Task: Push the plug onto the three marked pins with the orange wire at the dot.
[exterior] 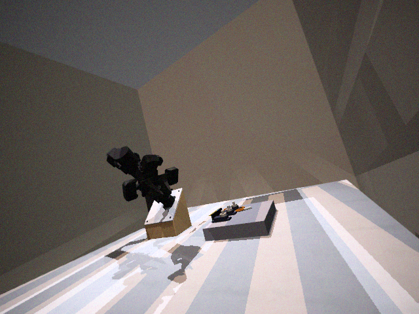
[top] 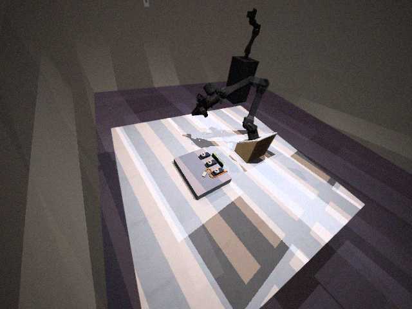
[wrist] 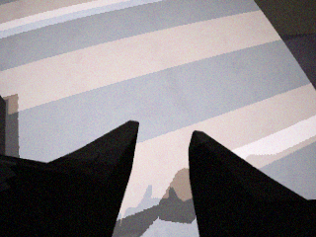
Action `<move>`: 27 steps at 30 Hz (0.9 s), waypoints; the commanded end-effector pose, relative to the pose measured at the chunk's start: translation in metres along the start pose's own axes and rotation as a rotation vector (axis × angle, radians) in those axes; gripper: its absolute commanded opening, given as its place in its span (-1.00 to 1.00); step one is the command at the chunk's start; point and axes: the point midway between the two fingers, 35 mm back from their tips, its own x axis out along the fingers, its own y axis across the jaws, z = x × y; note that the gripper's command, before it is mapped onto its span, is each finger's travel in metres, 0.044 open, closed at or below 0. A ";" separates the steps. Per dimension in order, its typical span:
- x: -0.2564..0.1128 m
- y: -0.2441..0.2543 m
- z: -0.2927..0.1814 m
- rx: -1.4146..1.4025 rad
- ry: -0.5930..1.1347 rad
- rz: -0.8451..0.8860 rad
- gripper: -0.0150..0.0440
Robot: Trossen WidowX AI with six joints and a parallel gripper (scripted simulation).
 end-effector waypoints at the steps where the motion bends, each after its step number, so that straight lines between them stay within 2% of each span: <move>1: -0.005 0.019 0.018 0.075 -0.083 0.051 -0.10; 14: -0.029 0.075 0.068 0.307 -0.294 0.243 -0.10; 27: -0.073 0.126 0.109 0.550 -0.453 0.499 -0.10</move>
